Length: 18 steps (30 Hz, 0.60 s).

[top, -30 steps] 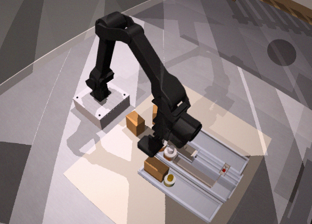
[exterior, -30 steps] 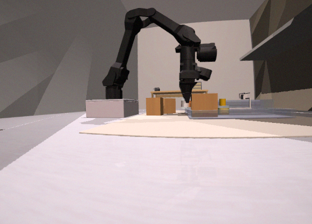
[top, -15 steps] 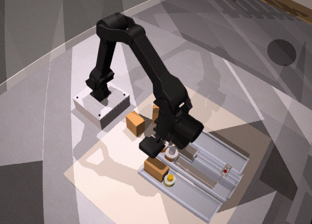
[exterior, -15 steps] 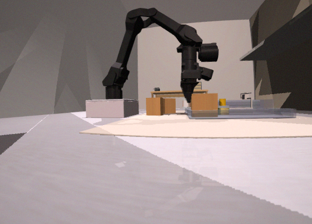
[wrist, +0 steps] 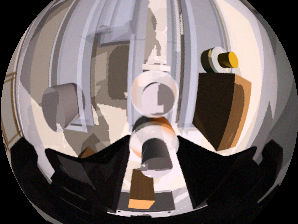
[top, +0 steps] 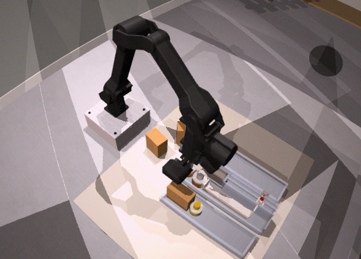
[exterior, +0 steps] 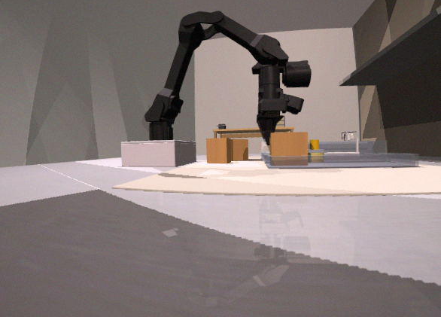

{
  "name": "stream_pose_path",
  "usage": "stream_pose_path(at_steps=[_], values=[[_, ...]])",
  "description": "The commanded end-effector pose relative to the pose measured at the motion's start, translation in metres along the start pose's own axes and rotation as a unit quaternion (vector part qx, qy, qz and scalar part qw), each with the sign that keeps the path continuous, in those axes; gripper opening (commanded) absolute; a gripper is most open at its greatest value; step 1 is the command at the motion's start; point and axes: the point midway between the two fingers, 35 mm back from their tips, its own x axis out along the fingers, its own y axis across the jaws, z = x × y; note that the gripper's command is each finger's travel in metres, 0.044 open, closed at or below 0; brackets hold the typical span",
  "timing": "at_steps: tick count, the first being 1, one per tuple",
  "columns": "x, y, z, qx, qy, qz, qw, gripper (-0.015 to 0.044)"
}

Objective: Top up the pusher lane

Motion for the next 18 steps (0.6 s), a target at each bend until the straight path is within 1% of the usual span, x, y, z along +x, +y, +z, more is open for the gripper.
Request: stream_pose_path(at_steps=[1, 18], values=[[-0.0063, 0.0003, 0.0121, 0.001, -0.019, 0.001, 1.000, 0.0000], [-0.0077, 0.0004, 0.0184, 0.001, -0.019, 0.001, 1.000, 0.0000]])
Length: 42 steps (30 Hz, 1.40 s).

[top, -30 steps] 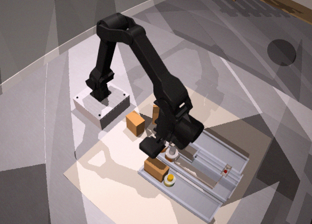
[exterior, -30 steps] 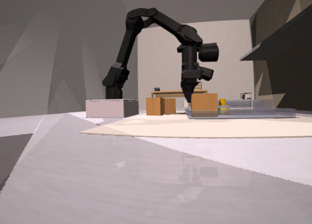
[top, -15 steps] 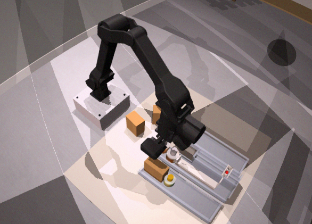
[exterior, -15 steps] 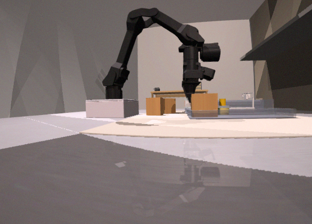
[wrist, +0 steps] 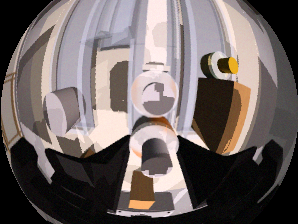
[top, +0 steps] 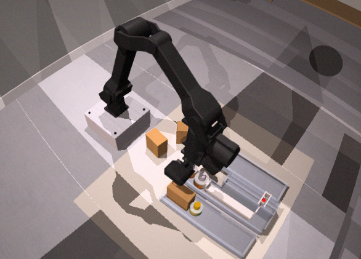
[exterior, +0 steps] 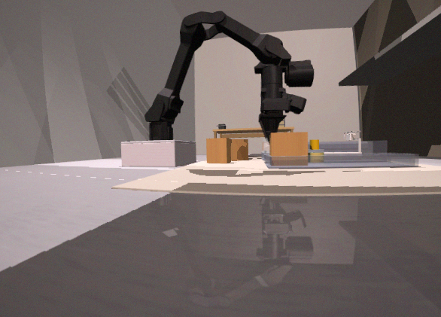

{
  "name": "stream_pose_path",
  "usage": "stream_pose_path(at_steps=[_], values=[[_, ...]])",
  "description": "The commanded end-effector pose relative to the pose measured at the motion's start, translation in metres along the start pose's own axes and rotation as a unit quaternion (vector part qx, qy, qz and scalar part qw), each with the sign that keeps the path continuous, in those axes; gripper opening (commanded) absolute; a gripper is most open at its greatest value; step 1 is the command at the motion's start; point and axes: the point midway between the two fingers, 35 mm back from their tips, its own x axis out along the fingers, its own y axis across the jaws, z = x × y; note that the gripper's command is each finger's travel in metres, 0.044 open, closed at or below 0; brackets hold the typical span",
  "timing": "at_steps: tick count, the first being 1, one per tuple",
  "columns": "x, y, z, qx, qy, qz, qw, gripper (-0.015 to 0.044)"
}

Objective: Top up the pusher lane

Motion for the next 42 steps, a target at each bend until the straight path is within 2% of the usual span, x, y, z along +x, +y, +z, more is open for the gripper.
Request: stream_pose_path(at_steps=[1, 42], values=[[-0.0067, 0.0003, 0.0122, 0.001, -0.020, 0.001, 1.000, 0.0000], [-0.0067, 0.0003, 0.0172, 0.001, -0.020, 0.001, 1.000, 0.0000]])
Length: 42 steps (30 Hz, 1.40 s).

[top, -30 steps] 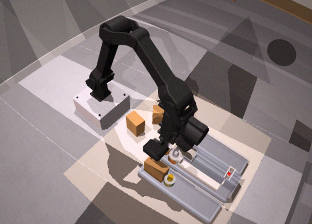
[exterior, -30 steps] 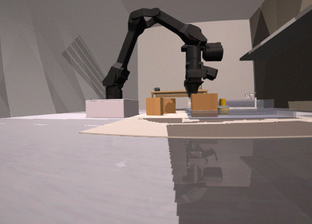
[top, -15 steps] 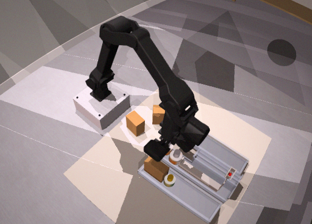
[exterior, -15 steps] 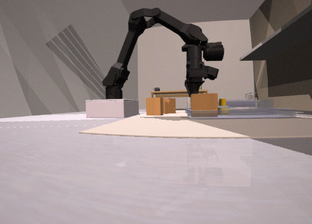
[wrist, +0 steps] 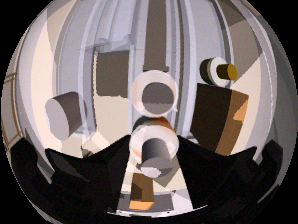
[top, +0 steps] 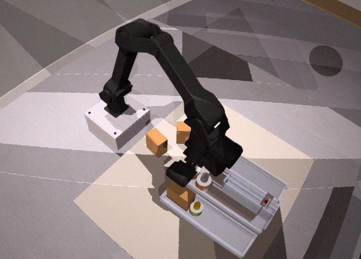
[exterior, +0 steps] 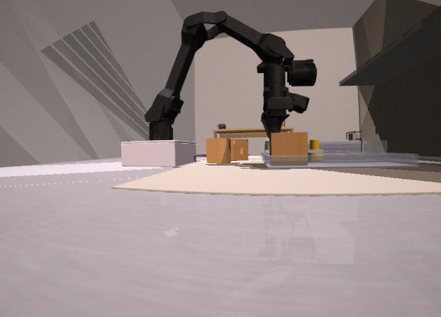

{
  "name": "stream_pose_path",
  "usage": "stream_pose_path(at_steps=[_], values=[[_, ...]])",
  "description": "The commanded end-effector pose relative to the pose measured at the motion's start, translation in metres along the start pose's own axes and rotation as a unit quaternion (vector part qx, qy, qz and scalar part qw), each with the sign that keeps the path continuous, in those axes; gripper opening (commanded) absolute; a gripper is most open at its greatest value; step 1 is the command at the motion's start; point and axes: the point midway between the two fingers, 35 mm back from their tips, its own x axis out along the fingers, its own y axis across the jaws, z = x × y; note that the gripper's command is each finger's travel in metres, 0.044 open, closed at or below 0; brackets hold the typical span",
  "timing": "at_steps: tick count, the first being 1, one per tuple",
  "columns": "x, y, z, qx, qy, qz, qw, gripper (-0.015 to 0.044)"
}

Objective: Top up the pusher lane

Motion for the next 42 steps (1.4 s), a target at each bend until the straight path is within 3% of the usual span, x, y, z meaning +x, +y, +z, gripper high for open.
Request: stream_pose_path(at_steps=[1, 42], values=[[-0.0044, 0.0003, 0.0096, 0.001, -0.018, 0.001, 1.000, 0.0000], [-0.0037, 0.0003, 0.0148, 0.001, -0.018, 0.001, 1.000, 0.0000]])
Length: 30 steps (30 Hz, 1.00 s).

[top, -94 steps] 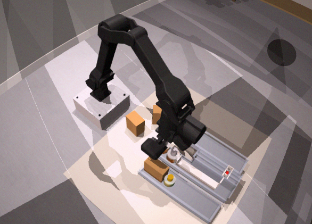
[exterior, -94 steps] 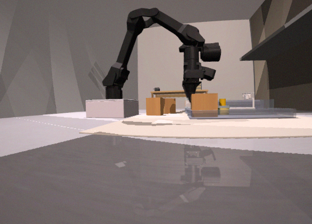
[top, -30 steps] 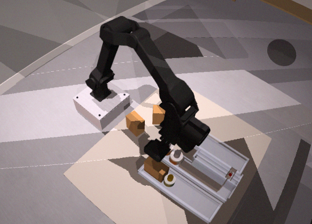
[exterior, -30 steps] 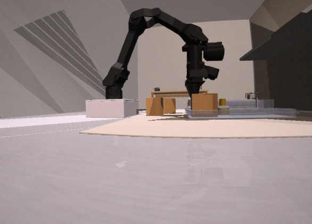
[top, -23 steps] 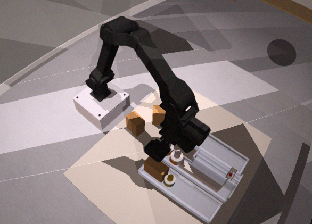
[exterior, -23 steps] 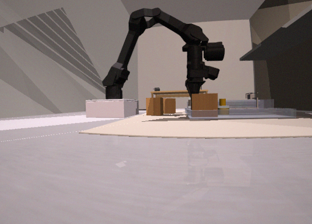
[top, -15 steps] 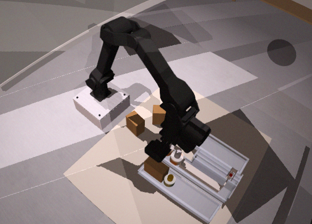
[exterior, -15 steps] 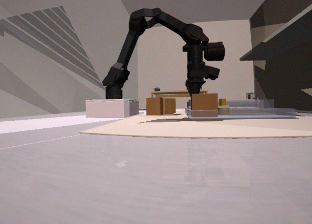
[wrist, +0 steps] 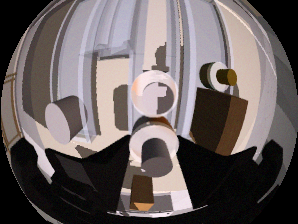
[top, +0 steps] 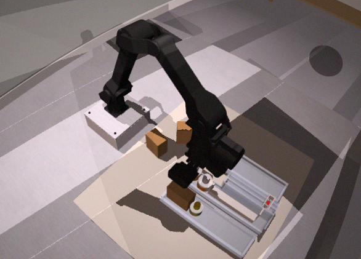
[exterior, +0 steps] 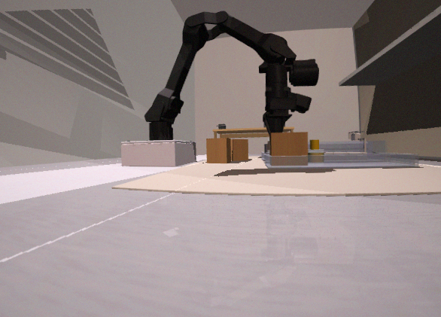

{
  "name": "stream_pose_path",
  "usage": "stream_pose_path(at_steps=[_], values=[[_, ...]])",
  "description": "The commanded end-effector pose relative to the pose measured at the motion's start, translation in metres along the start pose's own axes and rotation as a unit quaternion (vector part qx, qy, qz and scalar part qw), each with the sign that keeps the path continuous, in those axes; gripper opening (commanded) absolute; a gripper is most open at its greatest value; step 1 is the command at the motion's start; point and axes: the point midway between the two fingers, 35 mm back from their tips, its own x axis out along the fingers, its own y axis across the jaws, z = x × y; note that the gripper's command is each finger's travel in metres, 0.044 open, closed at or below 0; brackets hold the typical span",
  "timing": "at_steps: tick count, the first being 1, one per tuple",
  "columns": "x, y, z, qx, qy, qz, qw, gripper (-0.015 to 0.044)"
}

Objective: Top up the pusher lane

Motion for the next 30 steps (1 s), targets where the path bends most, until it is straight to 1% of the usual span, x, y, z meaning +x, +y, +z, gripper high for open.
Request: stream_pose_path(at_steps=[1, 30], values=[[-0.0044, 0.0004, 0.0093, 0.002, -0.016, 0.001, 1.000, 0.0000], [0.0051, 0.0004, 0.0096, 0.002, -0.016, 0.001, 1.000, 0.0000]])
